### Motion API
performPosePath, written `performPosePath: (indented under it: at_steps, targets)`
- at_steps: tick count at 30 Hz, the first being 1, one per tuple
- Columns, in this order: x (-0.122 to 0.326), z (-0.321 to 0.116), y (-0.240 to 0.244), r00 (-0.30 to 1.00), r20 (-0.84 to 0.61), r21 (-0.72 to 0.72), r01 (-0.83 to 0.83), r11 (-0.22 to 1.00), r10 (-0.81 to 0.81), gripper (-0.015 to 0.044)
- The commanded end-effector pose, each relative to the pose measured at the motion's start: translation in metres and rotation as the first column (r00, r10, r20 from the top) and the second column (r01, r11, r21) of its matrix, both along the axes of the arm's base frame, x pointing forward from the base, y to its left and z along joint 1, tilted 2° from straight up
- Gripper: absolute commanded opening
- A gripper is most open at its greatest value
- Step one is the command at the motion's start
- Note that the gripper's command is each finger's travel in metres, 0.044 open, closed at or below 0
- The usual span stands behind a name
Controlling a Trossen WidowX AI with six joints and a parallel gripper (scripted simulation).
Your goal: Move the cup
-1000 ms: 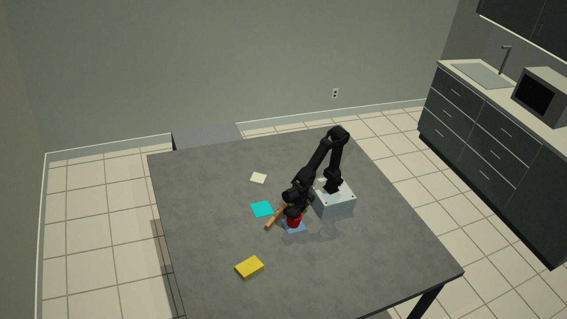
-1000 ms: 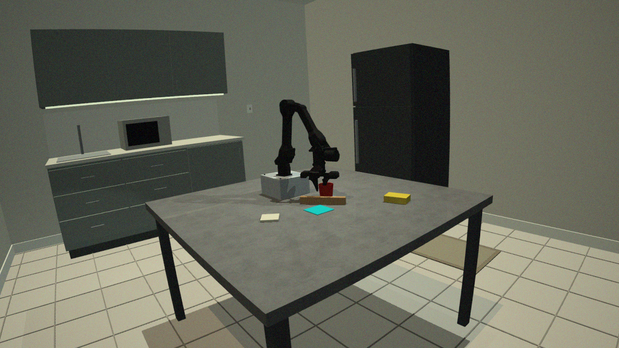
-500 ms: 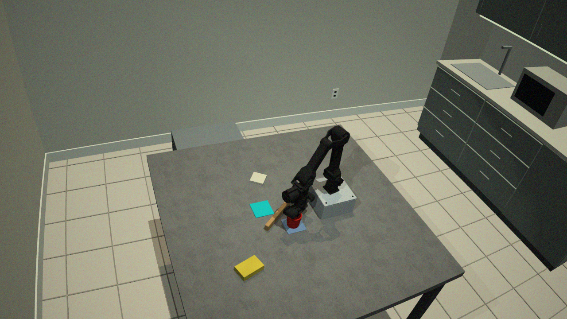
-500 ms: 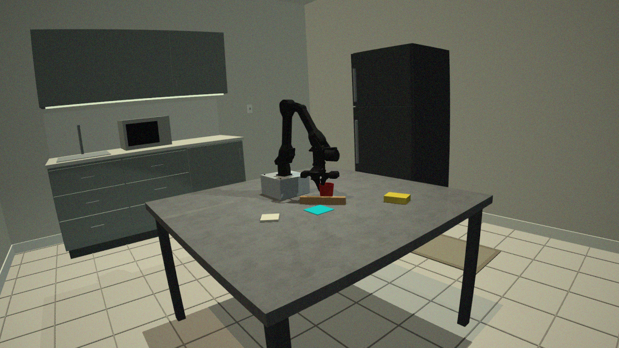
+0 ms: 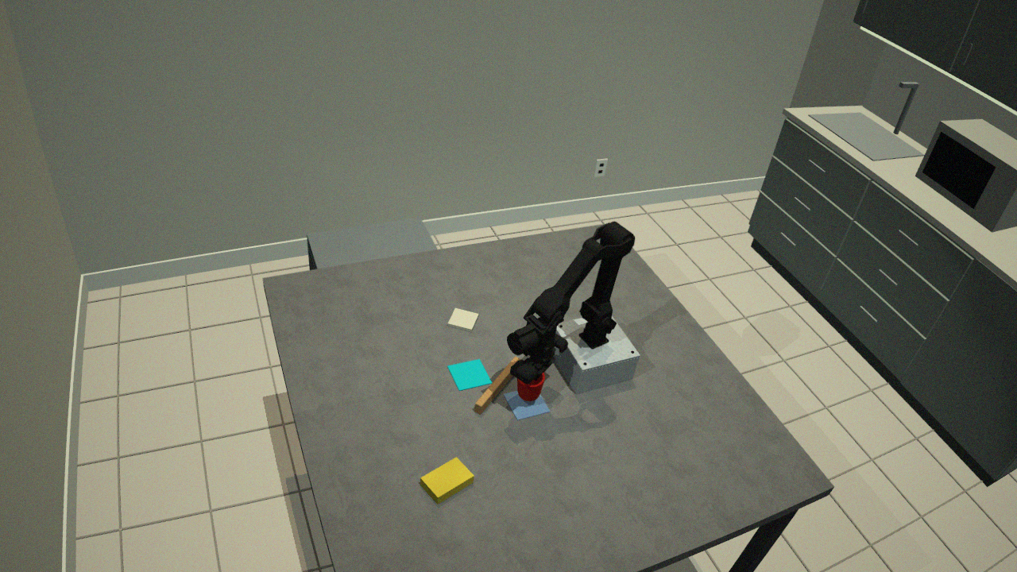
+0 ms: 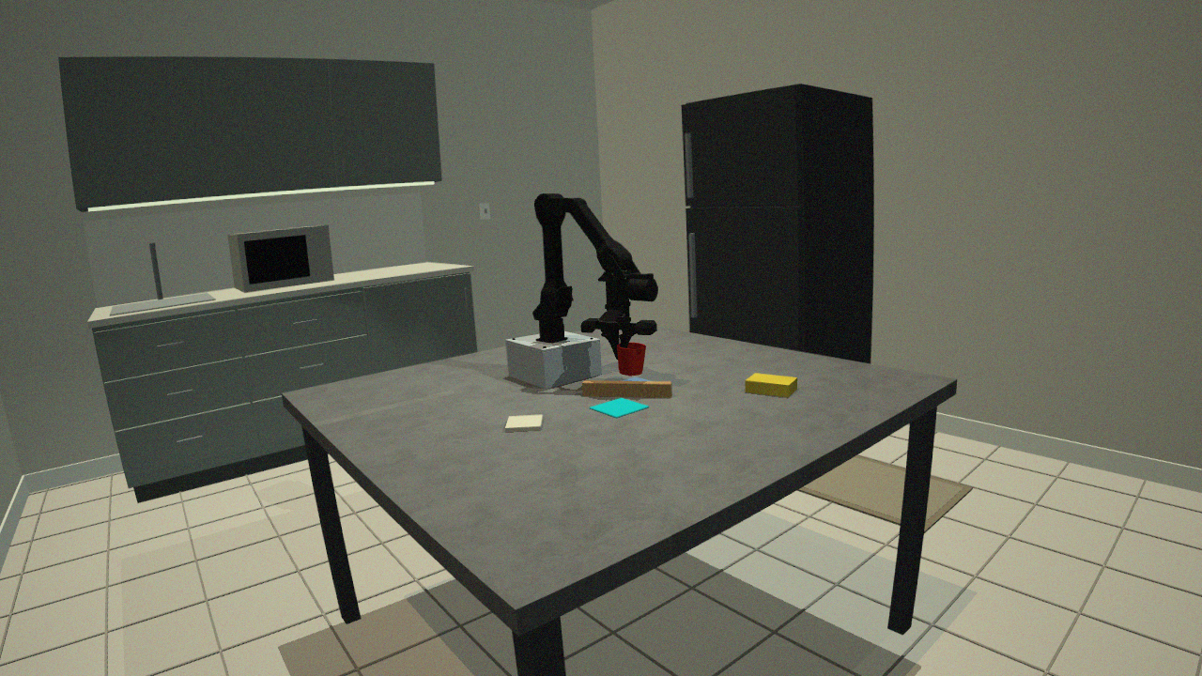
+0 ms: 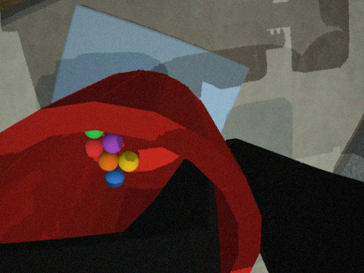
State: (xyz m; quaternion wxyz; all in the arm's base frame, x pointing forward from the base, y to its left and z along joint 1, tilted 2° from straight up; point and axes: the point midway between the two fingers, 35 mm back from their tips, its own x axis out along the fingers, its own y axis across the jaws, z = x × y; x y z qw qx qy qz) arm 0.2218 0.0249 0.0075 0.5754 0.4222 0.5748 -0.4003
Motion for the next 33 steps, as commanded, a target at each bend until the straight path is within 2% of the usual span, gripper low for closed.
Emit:
performPosePath:
  at_steps: [1, 8, 33]
  targets:
    - [0.002, 0.015, 0.000, 1.000, 0.015, 0.004, -0.003, 1.000, 0.003, 0.0000]
    - [-0.005, 0.028, -0.002, 1.000, 0.014, 0.004, -0.002, 1.000, 0.002, 0.0000]
    - [-0.007, 0.026, -0.004, 1.000, 0.008, 0.001, 0.001, 1.000, -0.001, 0.0000]
